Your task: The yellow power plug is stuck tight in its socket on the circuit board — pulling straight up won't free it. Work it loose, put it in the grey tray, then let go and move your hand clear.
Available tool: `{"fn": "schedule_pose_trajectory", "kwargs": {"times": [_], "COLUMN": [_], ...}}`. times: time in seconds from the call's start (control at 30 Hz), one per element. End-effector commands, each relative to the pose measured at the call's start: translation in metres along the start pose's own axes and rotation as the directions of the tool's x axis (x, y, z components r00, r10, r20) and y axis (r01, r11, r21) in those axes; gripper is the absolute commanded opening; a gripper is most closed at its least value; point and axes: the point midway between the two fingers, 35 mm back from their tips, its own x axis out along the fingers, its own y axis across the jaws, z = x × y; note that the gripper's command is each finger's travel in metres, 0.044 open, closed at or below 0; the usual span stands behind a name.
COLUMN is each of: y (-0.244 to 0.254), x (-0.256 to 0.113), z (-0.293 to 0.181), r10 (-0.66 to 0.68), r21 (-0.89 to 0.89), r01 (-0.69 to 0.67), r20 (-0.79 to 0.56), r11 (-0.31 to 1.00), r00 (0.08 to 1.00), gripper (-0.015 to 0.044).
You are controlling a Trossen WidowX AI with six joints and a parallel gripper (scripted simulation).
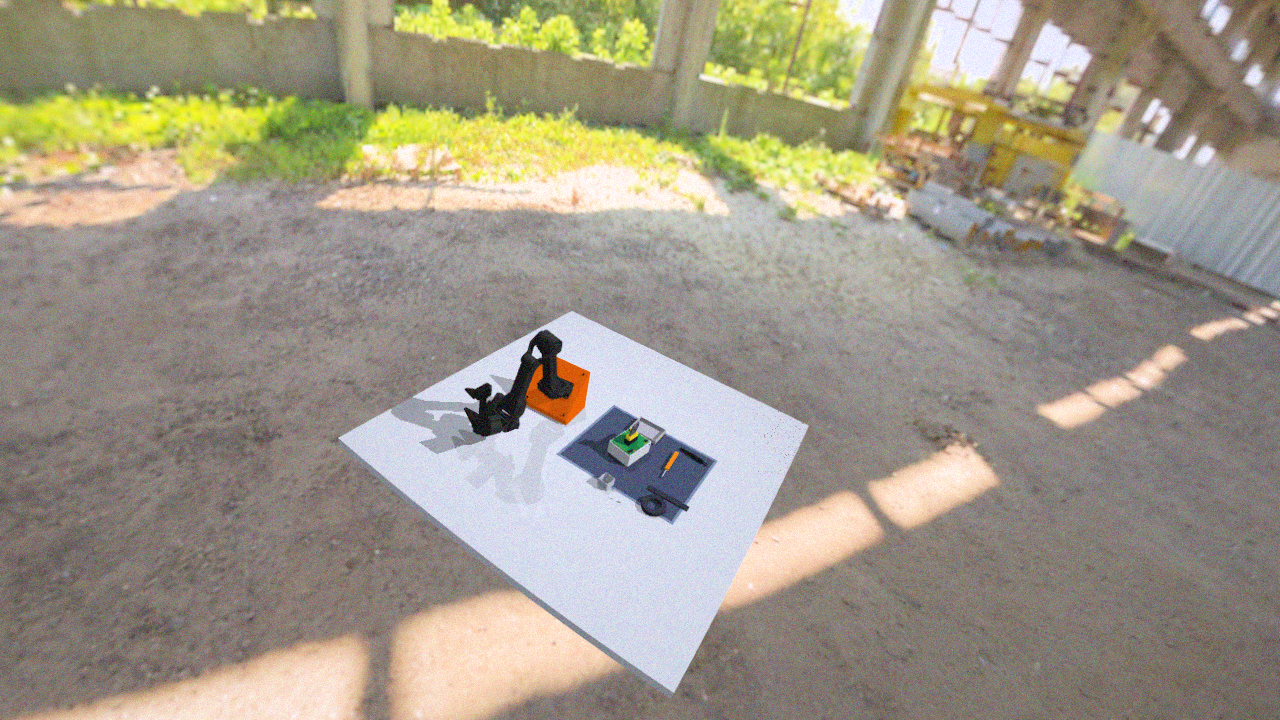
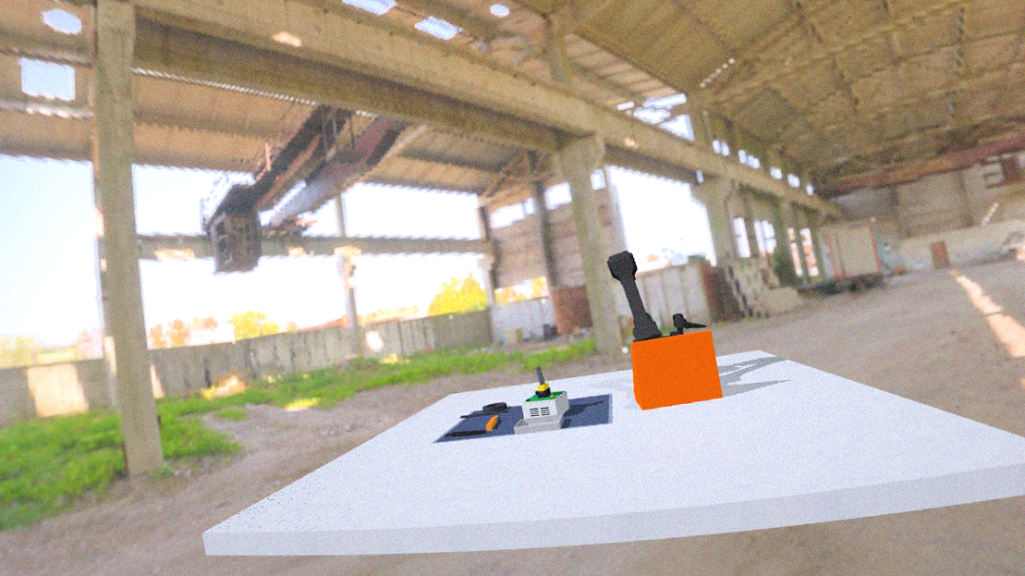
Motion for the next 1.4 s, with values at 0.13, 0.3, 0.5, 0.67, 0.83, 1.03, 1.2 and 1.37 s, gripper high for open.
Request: {"fn": "schedule_pose_trajectory", "kwargs": {"times": [0.13,0.3,0.5,0.67,0.83,1.03,1.2,1.37], "y": [0.023,0.048,0.084,0.076,0.035,0.003,0.046,0.078], "x": [0.001,0.002,0.000,-0.004,-0.030,-0.065,-0.052,-0.059], "z": [-0.005,-0.008,-0.007,-0.013,-0.034,-0.052,-0.051,-0.053], "r10": [-0.001,-0.003,-0.004,-0.043,-0.230,-0.405,-0.349,-0.377], "r21": [0.000,-0.005,-0.018,-0.068,-0.305,-0.531,-0.458,-0.503], "r01": [0.001,0.003,0.004,0.041,0.191,0.266,0.250,0.260], "r20": [0.001,0.002,0.002,-0.016,-0.100,-0.163,-0.145,-0.146], "r11": [1.000,1.000,1.000,0.997,0.933,0.804,0.853,0.824], "r00": [1.000,1.000,1.000,0.999,0.968,0.900,0.926,0.914], "gripper": [0.0430,0.0430,0.0430,0.0430,0.0430,0.0430,0.0430,0.0430]}}
